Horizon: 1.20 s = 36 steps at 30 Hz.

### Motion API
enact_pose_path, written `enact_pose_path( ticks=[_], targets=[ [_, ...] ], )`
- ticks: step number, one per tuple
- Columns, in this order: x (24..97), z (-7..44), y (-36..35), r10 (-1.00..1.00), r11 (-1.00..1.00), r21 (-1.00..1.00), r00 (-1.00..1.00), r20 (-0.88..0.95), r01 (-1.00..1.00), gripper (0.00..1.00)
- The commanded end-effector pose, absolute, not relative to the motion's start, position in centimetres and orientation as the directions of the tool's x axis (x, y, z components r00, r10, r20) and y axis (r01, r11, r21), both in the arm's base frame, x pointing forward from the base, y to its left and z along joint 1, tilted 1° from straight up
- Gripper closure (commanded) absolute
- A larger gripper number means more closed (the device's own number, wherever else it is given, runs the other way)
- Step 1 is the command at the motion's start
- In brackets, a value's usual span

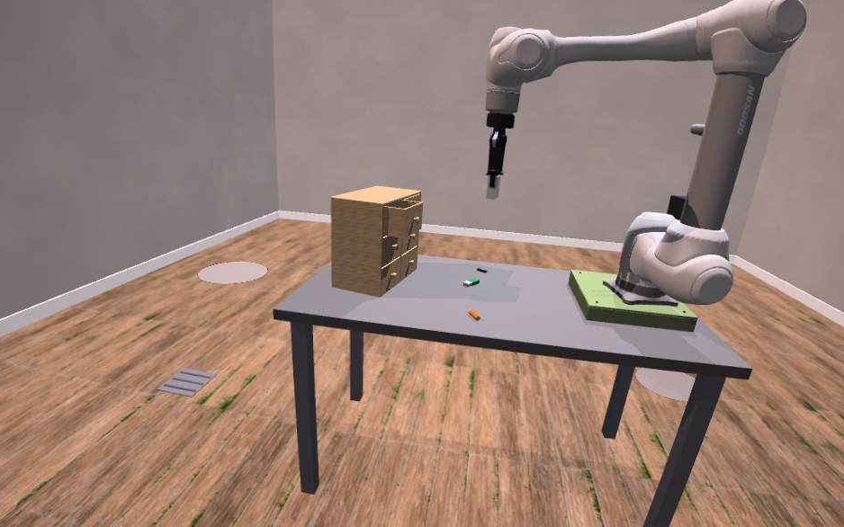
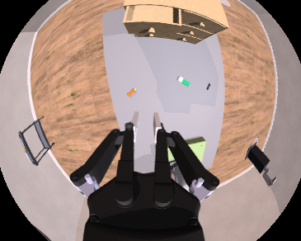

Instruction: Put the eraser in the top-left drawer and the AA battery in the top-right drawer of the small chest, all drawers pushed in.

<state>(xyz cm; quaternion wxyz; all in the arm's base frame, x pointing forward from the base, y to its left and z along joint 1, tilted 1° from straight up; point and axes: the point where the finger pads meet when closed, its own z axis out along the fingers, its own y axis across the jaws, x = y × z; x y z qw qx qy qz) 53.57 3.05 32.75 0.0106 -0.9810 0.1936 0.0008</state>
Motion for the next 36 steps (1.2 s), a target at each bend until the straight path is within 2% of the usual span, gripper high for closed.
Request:
enact_pose_path(
  ticks=[1,5,16,18,20,25,27,32,36],
  targets=[
    [53.6,32.7,3.0,-0.38,-0.925,-0.021,0.925,-0.006,-0.38,0.8],
    [54.0,31.4,2.2,-0.329,-0.944,-0.021,0.944,-0.005,-0.329,0.8],
    [56.2,19.5,-6.1,0.147,-0.989,-0.021,0.989,0.006,0.147,0.8],
    [56.2,19.5,-6.1,0.147,-0.989,-0.021,0.989,0.006,0.147,0.8],
    [56.0,15.7,-8.8,0.302,-0.953,-0.02,0.953,0.009,0.302,0.8],
    [55.6,12.1,-11.3,0.44,-0.898,-0.018,0.898,0.012,0.44,0.8],
    [54.9,9.2,-13.3,0.549,-0.835,-0.016,0.835,0.014,0.55,0.8],
    [53.8,5.7,-15.7,0.67,-0.742,-0.014,0.742,0.016,0.67,0.8],
    [53.6,5.2,-16.1,0.689,-0.725,-0.013,0.725,0.016,0.689,0.8]
  ],
)
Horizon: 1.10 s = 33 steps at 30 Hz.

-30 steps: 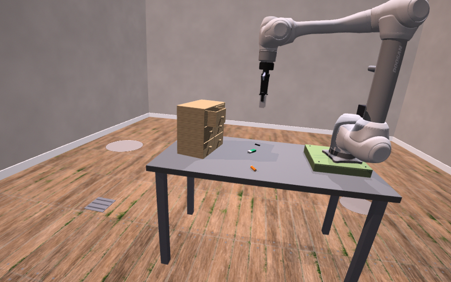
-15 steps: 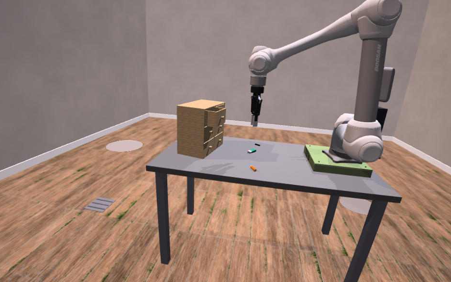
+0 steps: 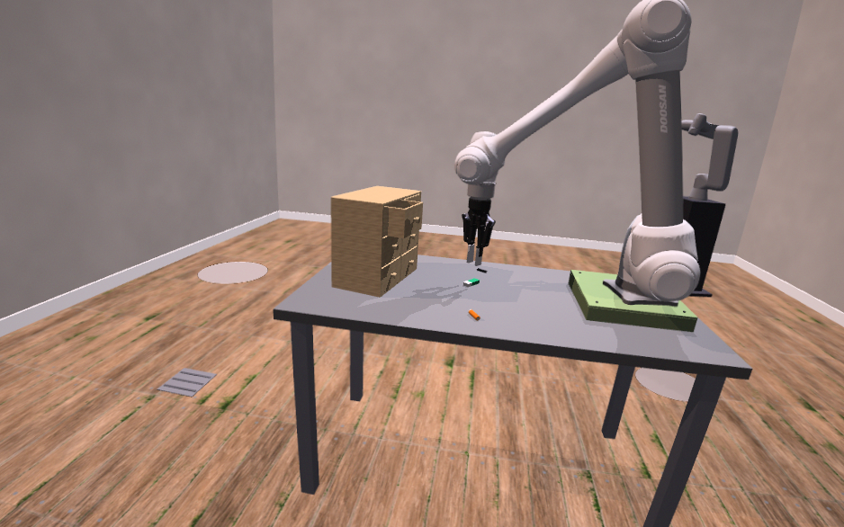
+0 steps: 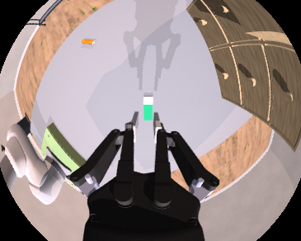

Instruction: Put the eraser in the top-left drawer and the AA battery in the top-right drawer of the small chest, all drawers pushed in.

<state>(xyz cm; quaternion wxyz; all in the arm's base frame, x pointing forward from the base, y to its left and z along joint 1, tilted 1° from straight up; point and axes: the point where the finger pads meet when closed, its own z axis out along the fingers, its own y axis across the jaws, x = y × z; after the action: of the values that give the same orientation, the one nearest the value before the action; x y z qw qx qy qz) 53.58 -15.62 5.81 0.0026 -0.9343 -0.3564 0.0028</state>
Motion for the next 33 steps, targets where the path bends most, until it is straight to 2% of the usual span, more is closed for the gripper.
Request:
enact_pose_path(
  ticks=[1,3,33],
  targets=[
    [53.55,5.1,-16.12,0.691,-0.722,-0.013,0.722,0.016,0.692,0.8],
    [53.55,5.09,-16.13,0.692,-0.722,-0.013,0.722,0.016,0.692,0.77],
    [53.56,4.52,-16.12,0.692,-0.721,-0.014,0.722,0.017,0.692,0.77]
  ],
)
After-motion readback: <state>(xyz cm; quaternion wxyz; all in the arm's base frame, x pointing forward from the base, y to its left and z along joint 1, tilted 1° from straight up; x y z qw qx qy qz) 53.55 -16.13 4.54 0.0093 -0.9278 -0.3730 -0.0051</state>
